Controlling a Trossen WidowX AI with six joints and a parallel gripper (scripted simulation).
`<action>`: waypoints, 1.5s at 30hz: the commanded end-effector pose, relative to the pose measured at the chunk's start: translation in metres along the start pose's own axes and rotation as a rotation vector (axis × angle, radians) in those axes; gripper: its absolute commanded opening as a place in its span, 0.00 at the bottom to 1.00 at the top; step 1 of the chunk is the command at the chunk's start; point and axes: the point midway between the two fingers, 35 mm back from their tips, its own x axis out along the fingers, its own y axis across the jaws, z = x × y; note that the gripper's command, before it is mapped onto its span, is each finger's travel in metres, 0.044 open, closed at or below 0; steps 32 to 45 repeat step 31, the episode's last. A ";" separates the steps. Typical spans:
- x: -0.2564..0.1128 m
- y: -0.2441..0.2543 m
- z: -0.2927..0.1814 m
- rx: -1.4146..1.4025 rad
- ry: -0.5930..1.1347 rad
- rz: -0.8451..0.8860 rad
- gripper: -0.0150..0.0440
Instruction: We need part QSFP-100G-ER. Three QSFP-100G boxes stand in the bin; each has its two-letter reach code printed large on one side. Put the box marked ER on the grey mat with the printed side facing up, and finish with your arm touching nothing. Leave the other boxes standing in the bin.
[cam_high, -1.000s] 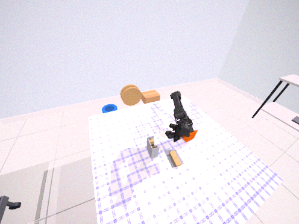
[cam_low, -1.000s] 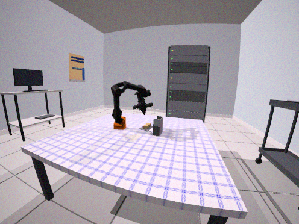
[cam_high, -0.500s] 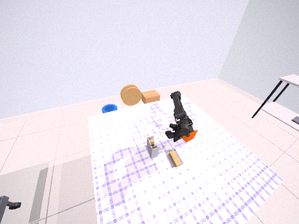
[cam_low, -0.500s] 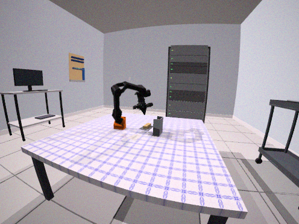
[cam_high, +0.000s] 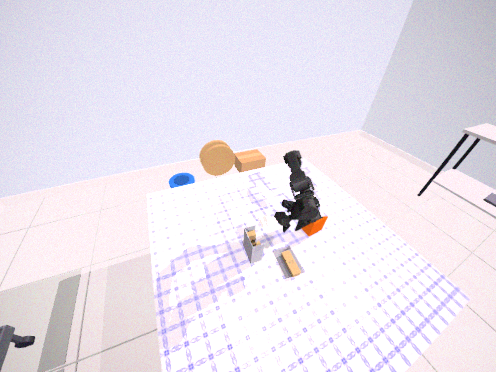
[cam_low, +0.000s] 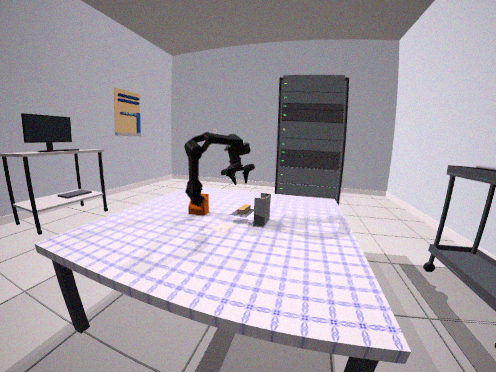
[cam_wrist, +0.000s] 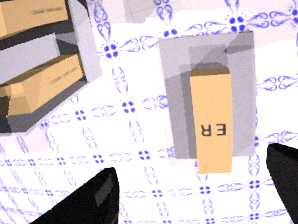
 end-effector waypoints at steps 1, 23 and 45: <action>-0.014 0.002 -0.003 -0.003 -0.002 -0.005 0.97; -0.054 0.008 -0.004 0.001 -0.006 -0.007 1.00; -0.054 0.008 -0.004 0.001 -0.006 -0.007 1.00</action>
